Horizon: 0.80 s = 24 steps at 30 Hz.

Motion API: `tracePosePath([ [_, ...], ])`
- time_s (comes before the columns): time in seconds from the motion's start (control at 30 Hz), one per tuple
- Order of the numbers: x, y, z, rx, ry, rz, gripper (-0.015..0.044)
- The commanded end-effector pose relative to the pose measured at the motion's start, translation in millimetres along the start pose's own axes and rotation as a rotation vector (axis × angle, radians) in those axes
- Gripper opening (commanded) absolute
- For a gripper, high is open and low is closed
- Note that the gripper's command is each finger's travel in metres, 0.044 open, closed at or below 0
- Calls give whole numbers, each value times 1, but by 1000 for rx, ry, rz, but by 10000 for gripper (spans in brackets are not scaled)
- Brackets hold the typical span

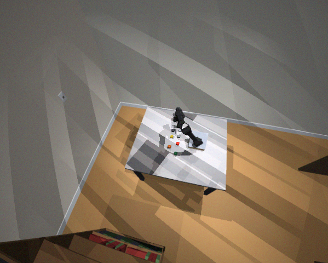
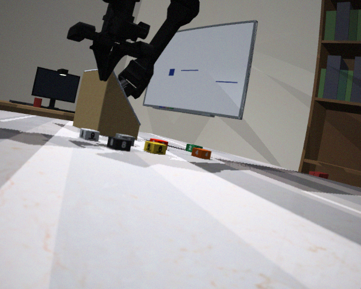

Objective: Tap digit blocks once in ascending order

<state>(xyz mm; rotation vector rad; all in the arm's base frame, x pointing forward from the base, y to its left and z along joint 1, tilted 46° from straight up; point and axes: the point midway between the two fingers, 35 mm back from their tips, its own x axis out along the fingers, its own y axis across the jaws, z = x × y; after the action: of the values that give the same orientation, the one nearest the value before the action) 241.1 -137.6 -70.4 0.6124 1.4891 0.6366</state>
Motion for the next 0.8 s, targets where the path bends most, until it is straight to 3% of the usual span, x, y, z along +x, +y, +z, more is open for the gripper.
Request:
tracePosePath([
  [0.0, -1, 2, 2, -30, 5, -16, 20],
  [0.1, 6, 2, 2, -24, 5, -14, 20],
  [0.33, 79, 2, 2, -29, 4, -12, 20],
  [0.77, 89, 2, 2, -31, 4, -13, 20],
])
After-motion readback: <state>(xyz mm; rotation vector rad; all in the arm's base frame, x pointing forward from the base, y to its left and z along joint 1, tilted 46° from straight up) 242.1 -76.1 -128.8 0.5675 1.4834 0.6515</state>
